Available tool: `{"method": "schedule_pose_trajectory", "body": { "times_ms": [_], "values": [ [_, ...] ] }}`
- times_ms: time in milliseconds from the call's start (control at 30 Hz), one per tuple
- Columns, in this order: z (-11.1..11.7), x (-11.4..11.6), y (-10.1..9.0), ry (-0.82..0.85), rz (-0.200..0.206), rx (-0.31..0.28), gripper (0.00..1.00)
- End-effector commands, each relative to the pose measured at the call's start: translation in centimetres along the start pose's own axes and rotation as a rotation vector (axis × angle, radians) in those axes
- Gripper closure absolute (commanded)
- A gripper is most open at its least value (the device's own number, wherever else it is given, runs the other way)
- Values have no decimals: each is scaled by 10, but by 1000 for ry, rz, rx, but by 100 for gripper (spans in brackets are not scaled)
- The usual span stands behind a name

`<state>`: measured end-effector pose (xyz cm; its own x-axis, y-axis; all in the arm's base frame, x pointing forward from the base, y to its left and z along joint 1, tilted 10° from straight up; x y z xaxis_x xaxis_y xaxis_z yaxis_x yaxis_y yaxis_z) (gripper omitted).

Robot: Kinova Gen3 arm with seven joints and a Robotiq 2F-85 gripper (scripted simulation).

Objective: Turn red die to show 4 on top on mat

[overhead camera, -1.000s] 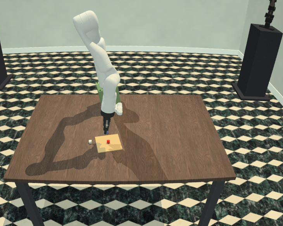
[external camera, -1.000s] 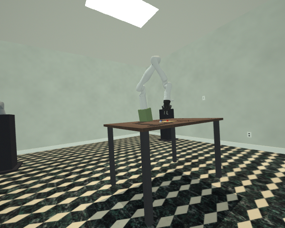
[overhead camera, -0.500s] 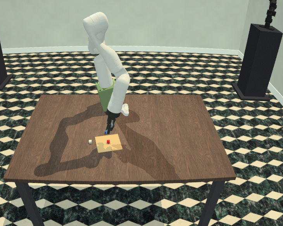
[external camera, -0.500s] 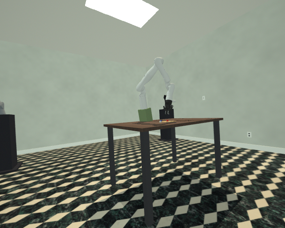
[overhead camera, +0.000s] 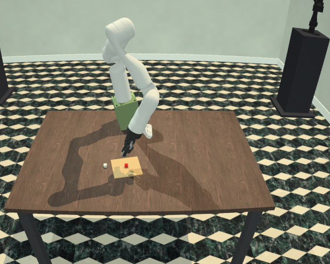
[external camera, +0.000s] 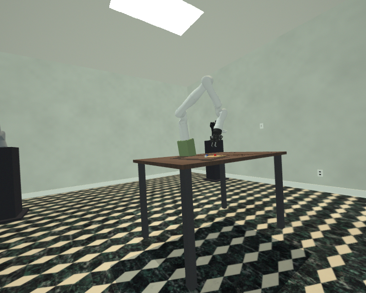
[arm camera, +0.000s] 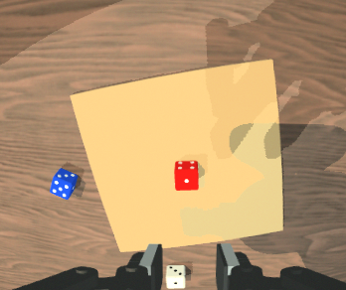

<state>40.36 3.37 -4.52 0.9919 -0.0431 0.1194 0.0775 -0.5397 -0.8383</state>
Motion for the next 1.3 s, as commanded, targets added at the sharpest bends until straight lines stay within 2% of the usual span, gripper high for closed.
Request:
{"method": "schedule_pose_trajectory", "body": {
  "times_ms": [0,200,467,600,800,867,1100,1267],
  "values": [
    [12,-3,-1,-25,-12,-39,69],
    [13,-4,-3,-23,-29,-108,69],
    [16,-4,-3,-23,-30,-112,69],
    [17,-4,-2,-23,-33,-134,69],
    [18,-4,0,-23,-46,-224,69],
    [18,-4,0,-23,-46,-224,69],
    [21,-5,-1,-22,-68,-343,69],
    [24,-6,-1,-21,-74,-369,69]
  ]
}}
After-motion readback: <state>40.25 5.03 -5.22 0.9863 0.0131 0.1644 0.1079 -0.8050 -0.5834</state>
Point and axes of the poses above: the point where the finger pads meet when closed, its own y axis out along the fingers, its own x axis across the jaws, z = x × y, the point moved 1 cm from there along -y, back along the fingers, and after that the axes turned 9 degrees about y, right-handed, at the moved point
